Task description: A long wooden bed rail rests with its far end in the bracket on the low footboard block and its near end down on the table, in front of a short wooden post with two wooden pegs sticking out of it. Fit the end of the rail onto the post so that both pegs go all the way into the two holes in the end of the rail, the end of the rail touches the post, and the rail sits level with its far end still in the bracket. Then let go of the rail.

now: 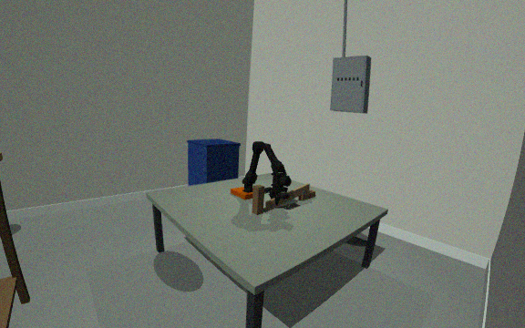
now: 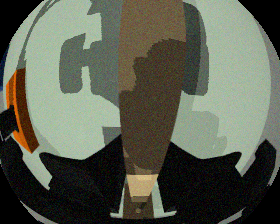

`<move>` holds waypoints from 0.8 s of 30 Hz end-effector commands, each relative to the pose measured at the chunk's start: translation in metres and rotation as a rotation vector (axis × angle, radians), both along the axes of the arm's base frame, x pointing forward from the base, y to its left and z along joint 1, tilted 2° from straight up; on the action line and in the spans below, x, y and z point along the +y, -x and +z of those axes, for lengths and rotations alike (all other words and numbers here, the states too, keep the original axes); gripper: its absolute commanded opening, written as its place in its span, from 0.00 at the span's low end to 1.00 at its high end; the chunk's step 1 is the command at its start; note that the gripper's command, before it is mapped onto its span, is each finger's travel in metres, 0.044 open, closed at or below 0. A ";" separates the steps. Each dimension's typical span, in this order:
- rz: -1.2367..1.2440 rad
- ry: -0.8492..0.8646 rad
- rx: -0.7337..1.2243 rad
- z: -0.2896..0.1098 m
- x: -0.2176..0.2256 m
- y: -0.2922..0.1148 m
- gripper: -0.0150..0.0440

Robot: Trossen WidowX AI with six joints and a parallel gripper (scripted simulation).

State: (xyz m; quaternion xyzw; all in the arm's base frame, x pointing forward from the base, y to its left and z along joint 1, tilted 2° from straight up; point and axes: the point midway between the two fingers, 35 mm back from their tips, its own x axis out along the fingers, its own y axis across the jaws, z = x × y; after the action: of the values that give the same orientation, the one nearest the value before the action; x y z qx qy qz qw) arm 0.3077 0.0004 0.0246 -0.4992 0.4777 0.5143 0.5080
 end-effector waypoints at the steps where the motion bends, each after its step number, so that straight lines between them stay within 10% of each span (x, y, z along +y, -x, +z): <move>1: -0.002 0.005 0.000 0.000 -0.001 0.000 0.28; 24: -0.002 0.005 0.000 0.005 0.000 0.000 0.25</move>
State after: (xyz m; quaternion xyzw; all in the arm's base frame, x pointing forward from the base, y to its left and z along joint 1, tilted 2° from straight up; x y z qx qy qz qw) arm 0.3065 0.0004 0.0263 -0.4984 0.4808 0.5137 0.5064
